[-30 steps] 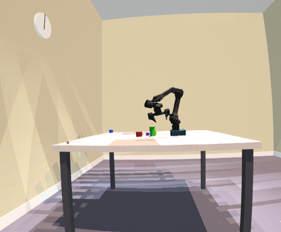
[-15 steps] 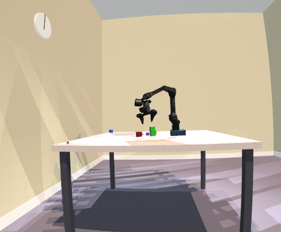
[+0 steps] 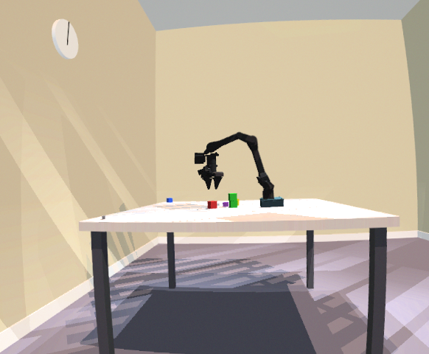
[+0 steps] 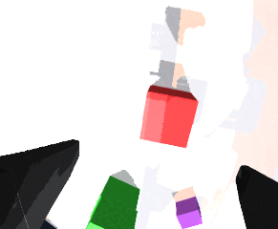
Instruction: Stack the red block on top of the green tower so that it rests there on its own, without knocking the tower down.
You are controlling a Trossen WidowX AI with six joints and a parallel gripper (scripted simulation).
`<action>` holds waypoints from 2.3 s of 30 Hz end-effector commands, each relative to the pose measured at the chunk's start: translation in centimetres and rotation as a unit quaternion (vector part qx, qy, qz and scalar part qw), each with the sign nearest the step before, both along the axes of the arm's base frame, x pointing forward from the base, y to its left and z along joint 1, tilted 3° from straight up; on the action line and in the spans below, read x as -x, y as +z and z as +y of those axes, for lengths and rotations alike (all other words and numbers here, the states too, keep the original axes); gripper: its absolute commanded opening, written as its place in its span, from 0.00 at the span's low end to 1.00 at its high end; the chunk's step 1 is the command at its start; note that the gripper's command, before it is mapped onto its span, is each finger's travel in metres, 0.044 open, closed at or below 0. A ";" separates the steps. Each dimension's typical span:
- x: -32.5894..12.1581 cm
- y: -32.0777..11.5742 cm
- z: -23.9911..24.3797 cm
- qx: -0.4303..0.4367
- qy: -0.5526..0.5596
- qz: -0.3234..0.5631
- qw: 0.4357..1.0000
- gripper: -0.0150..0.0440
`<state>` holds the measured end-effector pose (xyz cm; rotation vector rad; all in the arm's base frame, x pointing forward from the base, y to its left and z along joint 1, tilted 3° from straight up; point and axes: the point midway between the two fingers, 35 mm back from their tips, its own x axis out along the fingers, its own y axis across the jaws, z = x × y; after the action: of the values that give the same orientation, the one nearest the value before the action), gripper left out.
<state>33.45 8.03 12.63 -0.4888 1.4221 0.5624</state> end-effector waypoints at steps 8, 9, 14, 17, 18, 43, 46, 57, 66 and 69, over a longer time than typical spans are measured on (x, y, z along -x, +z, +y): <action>-0.7 -1.8 -0.1 0.009 -0.012 -0.003 1.000 1.00; -0.8 -2.6 -0.1 0.009 -0.012 -0.003 1.000 1.00; -0.8 -5.4 0.1 0.008 -0.012 -0.003 1.000 1.00; -0.7 -5.5 0.1 0.009 -0.012 -0.003 1.000 1.00; -0.7 -5.6 0.1 0.009 -0.012 -0.003 1.000 1.00; -1.0 -9.4 0.3 0.008 -0.012 -0.003 1.000 1.00; -1.0 -9.9 0.3 0.008 -0.012 -0.003 1.000 1.00; -1.0 -10.8 0.3 0.008 -0.012 -0.003 1.000 1.00; -1.0 -10.8 0.3 0.007 -0.010 -0.002 1.000 1.00; -1.0 -10.8 0.3 0.007 -0.010 -0.002 1.000 0.87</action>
<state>34.43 8.37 1.85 -0.4854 1.4270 0.5347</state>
